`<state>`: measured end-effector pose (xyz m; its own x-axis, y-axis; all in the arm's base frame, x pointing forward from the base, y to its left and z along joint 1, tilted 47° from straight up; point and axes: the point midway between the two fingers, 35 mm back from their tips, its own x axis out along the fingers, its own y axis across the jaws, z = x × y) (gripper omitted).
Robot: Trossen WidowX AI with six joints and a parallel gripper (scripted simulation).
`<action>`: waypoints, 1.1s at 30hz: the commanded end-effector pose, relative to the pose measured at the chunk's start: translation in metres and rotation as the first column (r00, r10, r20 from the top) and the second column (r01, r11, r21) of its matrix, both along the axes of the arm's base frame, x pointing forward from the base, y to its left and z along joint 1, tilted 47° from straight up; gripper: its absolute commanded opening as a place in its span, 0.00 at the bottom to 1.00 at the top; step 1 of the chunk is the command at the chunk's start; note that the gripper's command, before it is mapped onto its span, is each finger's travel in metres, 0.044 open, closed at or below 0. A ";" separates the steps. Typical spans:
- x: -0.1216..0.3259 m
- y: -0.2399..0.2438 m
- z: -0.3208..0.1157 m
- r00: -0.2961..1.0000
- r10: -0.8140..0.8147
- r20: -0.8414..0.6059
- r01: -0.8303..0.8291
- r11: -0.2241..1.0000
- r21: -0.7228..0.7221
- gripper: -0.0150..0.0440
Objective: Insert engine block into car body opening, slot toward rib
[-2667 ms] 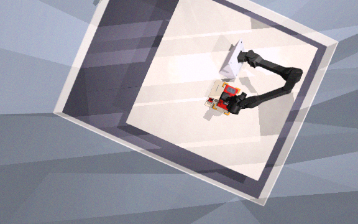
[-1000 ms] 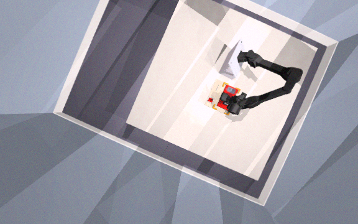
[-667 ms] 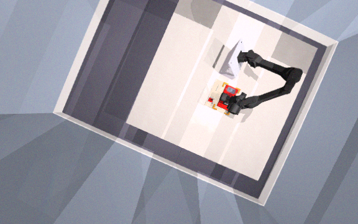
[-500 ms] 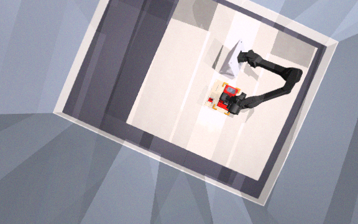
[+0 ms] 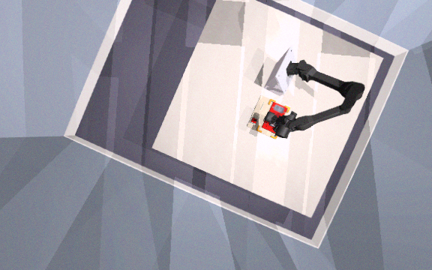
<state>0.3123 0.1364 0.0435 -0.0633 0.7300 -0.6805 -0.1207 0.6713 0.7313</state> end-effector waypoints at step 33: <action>-0.001 0.007 -0.005 1.000 -0.006 -0.007 0.006 1.000 0.005 0.52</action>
